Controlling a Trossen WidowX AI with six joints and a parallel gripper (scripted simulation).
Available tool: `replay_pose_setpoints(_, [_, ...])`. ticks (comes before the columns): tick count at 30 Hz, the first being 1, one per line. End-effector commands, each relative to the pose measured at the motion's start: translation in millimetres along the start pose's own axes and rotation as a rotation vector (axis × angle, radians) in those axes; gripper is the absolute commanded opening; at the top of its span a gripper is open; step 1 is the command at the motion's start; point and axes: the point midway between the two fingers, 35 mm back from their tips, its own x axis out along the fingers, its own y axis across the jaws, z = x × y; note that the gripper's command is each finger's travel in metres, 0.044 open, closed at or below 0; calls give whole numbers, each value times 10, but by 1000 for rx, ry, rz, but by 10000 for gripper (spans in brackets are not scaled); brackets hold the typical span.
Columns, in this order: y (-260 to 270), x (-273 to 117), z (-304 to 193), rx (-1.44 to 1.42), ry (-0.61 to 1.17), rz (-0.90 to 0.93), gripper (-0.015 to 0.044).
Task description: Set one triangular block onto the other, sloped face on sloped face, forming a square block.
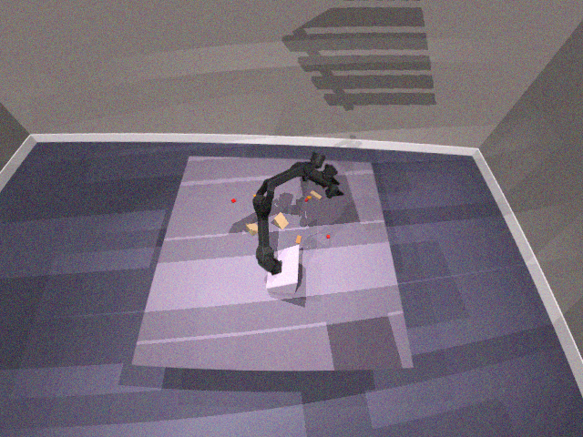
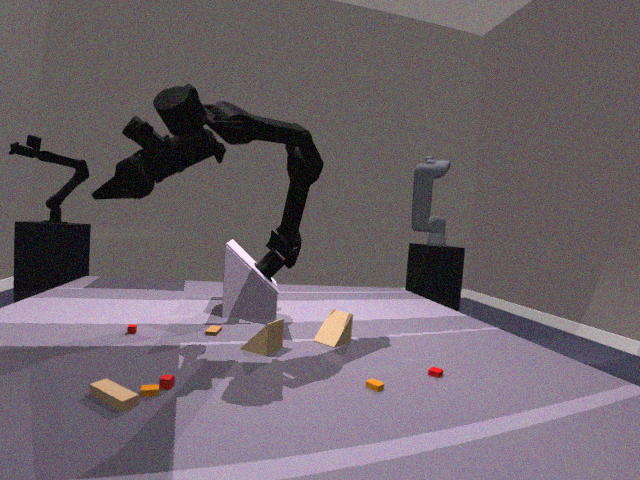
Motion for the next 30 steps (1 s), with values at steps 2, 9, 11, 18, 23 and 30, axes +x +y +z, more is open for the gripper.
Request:
replay_pose_setpoints(2, [478,-387,-677,168,162,43,440])
replay_pose_setpoints(9, [859,-945,-1634,388,373,-23,440])
replay_pose_setpoints(11, [912,-1117,-1910,452,426,-66,440])
replay_pose_setpoints(18, [912,-1748,-2845,677,555,-293,440])
replay_pose_setpoints(23, [875,-1895,-3045,729,568,-358,440])
replay_pose_setpoints(30, [875,-1893,-3047,729,568,-358,440])
